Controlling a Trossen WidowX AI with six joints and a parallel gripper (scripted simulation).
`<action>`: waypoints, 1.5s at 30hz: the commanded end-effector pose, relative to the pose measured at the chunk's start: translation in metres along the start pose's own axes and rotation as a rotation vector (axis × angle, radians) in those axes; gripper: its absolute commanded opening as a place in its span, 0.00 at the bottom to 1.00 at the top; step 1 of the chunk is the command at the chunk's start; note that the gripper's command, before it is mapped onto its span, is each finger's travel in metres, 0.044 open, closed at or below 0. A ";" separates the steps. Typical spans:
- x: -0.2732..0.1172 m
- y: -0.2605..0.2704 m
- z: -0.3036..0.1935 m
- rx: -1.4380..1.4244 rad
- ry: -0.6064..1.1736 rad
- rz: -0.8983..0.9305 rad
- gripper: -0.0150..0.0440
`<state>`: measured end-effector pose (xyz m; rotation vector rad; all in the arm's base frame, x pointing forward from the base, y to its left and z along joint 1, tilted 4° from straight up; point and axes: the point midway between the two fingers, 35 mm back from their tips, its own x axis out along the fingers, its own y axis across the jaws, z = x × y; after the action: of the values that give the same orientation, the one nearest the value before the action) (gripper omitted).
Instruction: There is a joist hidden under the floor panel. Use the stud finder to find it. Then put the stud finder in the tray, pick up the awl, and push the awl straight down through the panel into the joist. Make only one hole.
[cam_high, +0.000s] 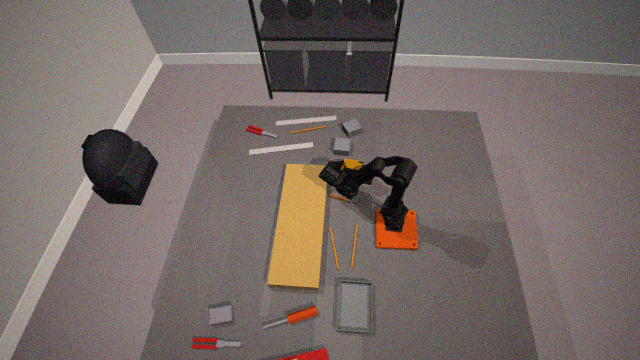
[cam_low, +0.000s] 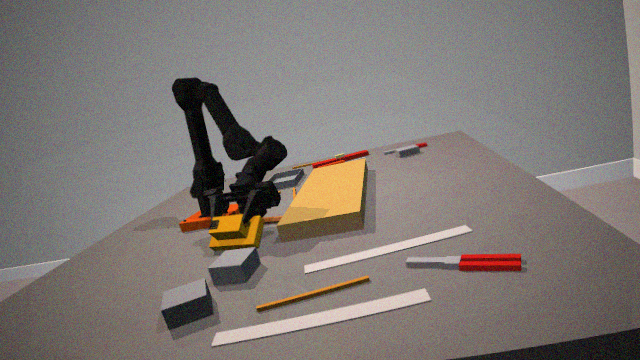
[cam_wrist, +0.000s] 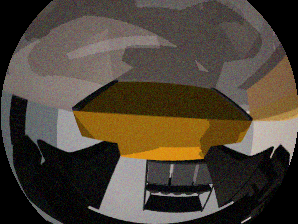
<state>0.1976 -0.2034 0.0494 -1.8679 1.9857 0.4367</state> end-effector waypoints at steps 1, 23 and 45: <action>0.000 0.000 0.001 -0.004 -0.005 -0.001 0.90; 0.000 0.000 0.000 0.001 0.001 0.000 1.00; -0.016 -0.001 0.001 0.002 -0.003 0.001 1.00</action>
<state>0.1978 -0.1912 0.0520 -1.8665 1.9850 0.4555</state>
